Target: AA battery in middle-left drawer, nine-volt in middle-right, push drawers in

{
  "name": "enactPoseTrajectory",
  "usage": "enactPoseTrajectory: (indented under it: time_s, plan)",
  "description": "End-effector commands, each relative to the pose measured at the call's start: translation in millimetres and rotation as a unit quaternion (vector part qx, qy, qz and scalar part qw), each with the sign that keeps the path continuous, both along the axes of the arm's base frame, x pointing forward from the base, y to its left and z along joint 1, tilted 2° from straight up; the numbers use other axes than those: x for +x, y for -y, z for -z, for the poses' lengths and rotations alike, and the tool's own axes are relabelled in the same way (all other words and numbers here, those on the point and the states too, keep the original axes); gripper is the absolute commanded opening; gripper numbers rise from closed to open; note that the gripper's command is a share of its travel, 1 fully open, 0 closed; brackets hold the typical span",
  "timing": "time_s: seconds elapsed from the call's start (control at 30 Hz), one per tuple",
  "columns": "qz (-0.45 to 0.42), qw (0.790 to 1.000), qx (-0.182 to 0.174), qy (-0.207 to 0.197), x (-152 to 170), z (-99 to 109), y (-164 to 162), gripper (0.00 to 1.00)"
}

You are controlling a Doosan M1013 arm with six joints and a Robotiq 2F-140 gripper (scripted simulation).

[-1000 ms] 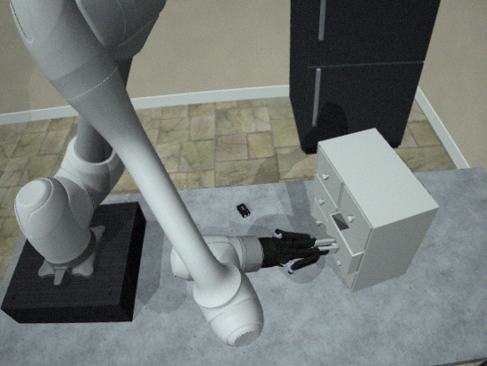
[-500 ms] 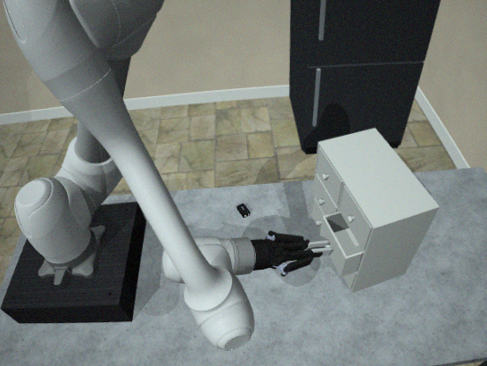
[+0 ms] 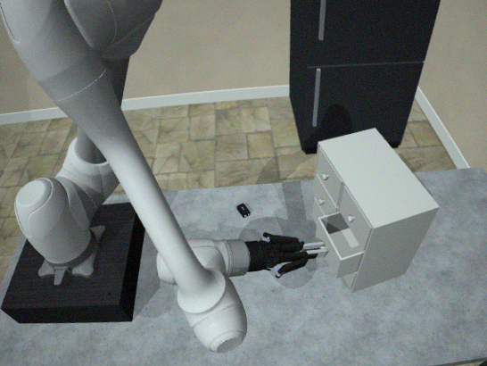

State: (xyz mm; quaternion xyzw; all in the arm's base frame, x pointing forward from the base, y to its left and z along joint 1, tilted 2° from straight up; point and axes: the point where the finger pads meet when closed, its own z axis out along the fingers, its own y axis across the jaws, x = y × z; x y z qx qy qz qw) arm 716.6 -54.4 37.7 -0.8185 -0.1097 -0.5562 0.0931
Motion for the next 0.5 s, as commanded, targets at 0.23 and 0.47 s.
enactPoseTrajectory:
  time_s: [0.23, 0.47]
  plan:
    - [0.000, 1.000, 0.000, 0.000, -5.0, -0.2, 1.5, 0.08]
    - [0.000, 1.000, 0.000, 0.000, -6.2, -0.3, 1.8, 0.08]
